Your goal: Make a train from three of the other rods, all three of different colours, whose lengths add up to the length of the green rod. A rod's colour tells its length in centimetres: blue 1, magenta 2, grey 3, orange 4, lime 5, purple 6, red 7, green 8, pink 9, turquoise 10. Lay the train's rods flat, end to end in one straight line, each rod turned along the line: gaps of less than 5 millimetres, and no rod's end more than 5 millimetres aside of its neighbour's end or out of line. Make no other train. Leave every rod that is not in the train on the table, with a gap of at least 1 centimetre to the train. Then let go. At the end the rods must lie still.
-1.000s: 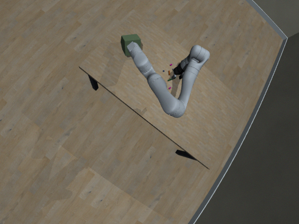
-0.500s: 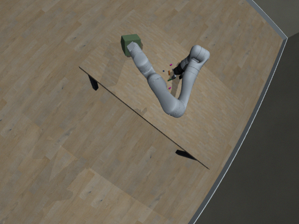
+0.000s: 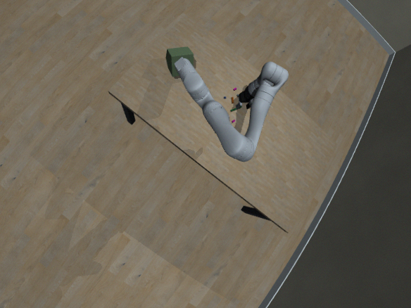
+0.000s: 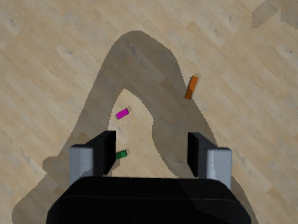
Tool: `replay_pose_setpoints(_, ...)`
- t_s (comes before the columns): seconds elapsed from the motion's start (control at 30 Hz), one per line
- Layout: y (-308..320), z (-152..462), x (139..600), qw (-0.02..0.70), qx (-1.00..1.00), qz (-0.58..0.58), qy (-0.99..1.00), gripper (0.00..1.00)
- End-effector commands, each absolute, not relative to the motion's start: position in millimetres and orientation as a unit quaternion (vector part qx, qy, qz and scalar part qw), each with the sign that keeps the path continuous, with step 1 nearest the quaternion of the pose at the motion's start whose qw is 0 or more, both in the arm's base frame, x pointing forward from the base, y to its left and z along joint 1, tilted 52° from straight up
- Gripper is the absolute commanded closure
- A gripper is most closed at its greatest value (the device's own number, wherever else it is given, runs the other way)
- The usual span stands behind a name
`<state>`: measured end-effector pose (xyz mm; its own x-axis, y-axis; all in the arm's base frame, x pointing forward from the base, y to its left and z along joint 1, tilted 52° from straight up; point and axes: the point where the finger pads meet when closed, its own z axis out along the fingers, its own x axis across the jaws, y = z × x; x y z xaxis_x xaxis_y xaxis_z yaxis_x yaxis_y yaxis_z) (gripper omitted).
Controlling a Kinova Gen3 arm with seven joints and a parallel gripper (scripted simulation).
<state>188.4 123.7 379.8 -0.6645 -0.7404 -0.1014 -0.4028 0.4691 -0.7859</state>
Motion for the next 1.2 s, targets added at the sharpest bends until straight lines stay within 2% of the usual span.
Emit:
replay_pose_setpoints(0.0,125,378,189,0.223,-0.341,-0.382,0.829,0.0)
replay_pose_setpoints(0.73,136,339,210,0.284,-0.224,-0.35,0.864,0.0)
replay_pose_setpoints(1.17,142,283,237,0.352,-0.07,-0.294,0.886,0.0)
